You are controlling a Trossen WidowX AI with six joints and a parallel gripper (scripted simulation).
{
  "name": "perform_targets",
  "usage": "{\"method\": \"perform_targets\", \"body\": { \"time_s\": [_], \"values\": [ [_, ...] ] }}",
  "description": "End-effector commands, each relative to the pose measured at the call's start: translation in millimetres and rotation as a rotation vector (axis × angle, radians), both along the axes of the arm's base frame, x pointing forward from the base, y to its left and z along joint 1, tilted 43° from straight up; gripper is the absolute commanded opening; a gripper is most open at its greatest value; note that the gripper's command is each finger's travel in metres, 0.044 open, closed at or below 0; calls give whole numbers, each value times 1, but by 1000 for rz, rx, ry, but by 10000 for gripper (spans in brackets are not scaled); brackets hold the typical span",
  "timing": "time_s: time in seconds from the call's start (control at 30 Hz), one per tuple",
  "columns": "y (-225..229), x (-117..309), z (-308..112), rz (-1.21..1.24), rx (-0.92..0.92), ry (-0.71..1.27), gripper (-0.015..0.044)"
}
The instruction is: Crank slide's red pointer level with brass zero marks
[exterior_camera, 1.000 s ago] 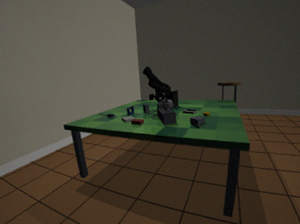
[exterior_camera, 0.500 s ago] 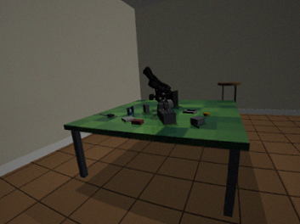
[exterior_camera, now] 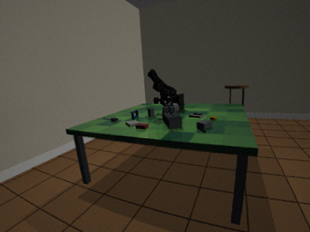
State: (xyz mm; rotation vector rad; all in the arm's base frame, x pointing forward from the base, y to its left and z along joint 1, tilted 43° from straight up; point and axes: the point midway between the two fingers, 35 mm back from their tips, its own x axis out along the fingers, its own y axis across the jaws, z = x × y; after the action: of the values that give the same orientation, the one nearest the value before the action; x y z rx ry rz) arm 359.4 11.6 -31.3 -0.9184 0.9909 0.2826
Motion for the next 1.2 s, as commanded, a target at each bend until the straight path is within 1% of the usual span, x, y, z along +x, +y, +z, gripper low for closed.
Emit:
{"method": "perform_targets", "body": {
  "time_s": [0.0,1.17],
  "values": [
    [-6,5,5,-16,-6,-20,0],
    [-17,11,5,-16,-7,-20,0]
  ]
}}
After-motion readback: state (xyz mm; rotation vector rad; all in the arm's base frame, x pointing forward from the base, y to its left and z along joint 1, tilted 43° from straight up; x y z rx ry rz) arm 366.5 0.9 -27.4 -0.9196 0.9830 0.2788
